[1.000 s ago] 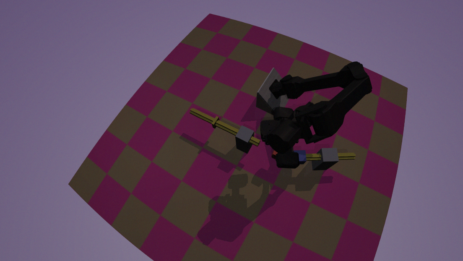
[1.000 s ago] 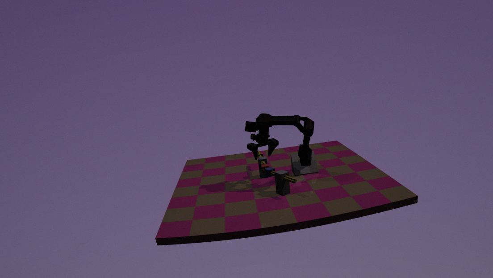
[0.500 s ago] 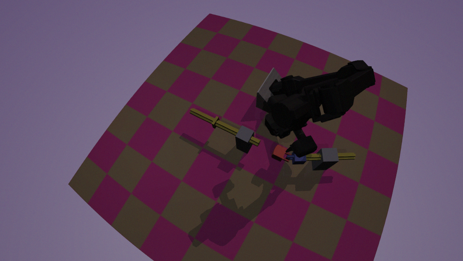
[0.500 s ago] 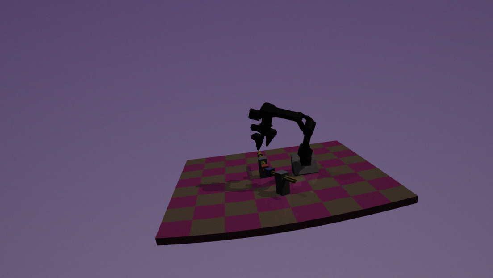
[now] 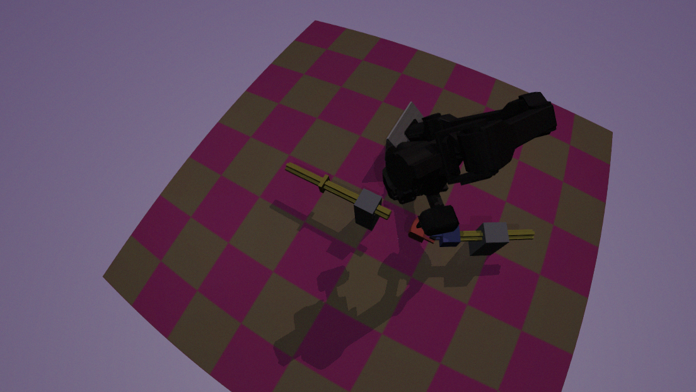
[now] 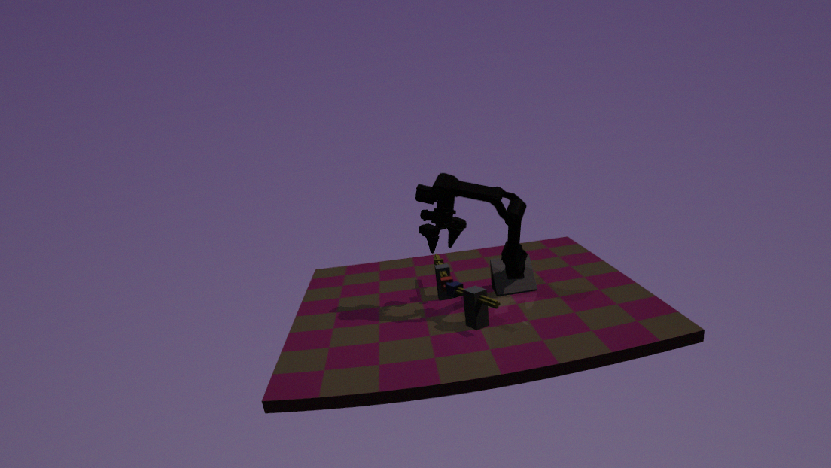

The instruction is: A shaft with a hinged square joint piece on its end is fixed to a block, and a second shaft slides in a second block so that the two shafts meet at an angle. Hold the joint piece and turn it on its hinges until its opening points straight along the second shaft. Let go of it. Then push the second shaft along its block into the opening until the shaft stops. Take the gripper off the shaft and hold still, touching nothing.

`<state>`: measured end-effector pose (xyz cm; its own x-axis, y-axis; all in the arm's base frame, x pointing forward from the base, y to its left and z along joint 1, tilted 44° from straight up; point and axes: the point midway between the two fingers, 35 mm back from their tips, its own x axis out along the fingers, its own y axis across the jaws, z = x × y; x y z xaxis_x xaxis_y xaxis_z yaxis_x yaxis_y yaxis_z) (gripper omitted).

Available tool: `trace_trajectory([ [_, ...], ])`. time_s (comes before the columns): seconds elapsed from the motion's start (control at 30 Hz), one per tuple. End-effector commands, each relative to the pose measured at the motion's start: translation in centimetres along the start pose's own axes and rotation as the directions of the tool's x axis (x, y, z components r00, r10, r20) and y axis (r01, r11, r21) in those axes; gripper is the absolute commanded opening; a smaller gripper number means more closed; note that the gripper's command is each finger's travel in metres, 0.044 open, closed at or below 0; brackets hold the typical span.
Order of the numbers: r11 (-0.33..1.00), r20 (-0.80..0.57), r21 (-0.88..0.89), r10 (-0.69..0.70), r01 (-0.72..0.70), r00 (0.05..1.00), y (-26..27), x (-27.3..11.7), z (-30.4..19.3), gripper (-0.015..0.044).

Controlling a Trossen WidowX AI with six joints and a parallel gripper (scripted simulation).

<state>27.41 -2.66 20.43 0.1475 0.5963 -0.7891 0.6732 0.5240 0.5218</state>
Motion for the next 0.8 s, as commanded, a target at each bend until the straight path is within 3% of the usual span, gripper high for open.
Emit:
trace_trajectory([
  [0.0, 0.989, -0.055, 0.147, -0.005, 0.013, 0.998, -0.9, 1.1, 1.0, 0.0440],
  [0.53, 0.783, -0.235, 0.605, 0.004, 0.143, 0.972, -4.7, 5.2, 4.0, 0.0440],
  [0.77, 0.752, -0.252, 0.640, 0.008, 0.160, 0.968, -5.1, 5.6, 4.2, 0.0440],
])
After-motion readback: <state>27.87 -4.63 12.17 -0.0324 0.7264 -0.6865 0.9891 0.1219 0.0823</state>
